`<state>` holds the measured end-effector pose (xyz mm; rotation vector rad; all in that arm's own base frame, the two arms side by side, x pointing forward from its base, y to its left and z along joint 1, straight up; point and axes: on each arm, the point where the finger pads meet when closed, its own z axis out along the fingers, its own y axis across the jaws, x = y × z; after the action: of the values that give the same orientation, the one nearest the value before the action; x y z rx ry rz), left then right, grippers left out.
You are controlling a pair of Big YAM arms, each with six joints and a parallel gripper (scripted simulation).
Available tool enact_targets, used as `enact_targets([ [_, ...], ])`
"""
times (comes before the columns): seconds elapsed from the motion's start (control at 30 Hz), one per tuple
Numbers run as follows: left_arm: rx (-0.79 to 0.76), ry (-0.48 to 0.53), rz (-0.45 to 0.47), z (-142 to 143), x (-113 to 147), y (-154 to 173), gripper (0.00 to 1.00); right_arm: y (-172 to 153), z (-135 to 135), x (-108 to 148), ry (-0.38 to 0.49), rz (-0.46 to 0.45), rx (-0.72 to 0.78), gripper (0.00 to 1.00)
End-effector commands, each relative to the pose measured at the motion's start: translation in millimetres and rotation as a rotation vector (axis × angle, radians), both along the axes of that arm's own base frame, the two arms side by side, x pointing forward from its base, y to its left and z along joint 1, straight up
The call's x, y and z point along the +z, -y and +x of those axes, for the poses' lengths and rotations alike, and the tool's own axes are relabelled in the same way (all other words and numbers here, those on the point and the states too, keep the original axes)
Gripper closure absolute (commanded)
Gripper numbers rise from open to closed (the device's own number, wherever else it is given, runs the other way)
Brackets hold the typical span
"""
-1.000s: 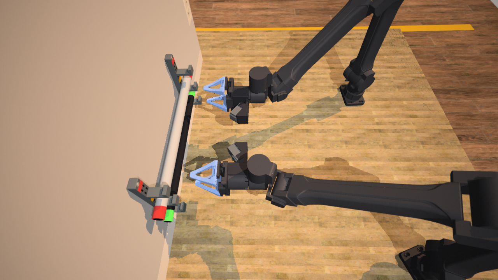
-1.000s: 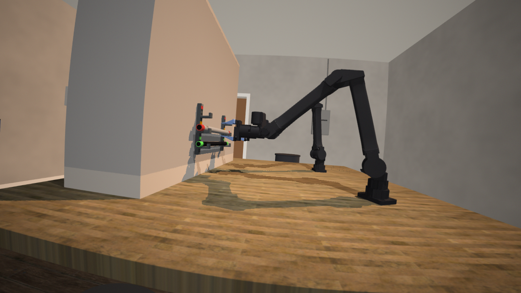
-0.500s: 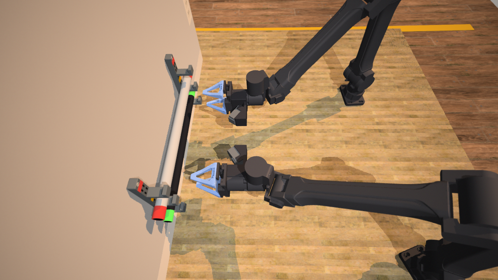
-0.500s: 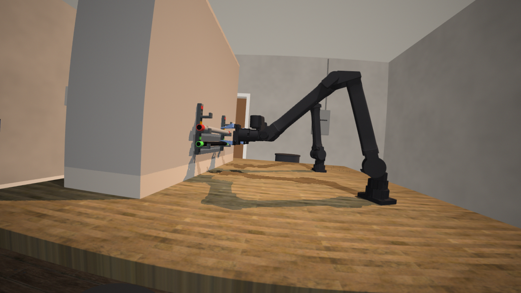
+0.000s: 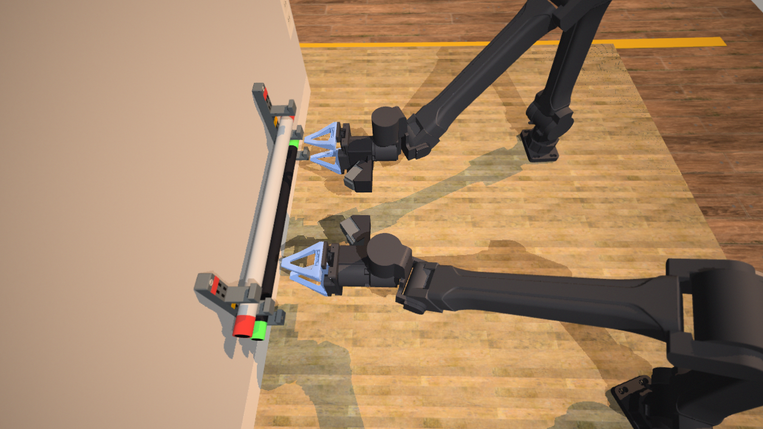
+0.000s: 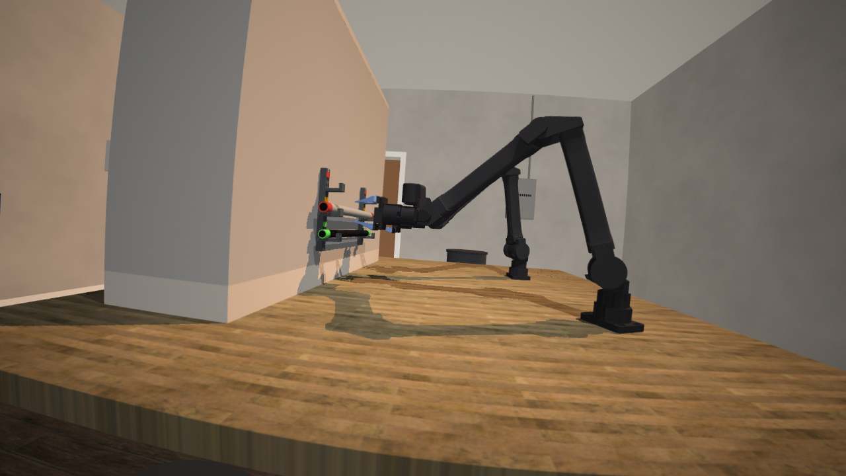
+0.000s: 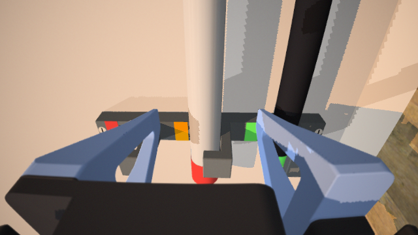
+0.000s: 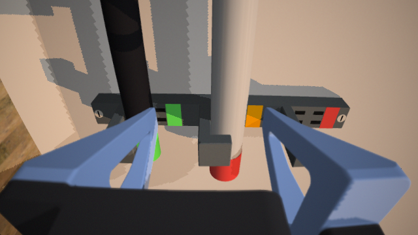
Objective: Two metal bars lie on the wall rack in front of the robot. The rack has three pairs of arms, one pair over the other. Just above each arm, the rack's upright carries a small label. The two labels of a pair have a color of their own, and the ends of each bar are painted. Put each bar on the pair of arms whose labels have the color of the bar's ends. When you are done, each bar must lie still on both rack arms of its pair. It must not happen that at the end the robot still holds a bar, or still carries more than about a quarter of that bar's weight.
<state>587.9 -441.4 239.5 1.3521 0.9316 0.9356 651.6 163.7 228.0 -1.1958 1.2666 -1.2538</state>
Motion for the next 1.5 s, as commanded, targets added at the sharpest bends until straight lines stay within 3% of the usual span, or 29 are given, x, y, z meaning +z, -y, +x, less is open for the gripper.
enact_targets([
  [0.0, 0.005, 0.015, -0.046, 17.7, 17.6, 8.1, 0.36, 0.2, 22.9, 22.8, 0.050, 0.036, -0.009, 0.35],
  [1.47, 0.023, 0.010, -0.041, 63.1, 21.7, 11.9, 0.36, 0.9, 66.8, 32.7, 0.051, 0.036, -0.010, 0.35],
])
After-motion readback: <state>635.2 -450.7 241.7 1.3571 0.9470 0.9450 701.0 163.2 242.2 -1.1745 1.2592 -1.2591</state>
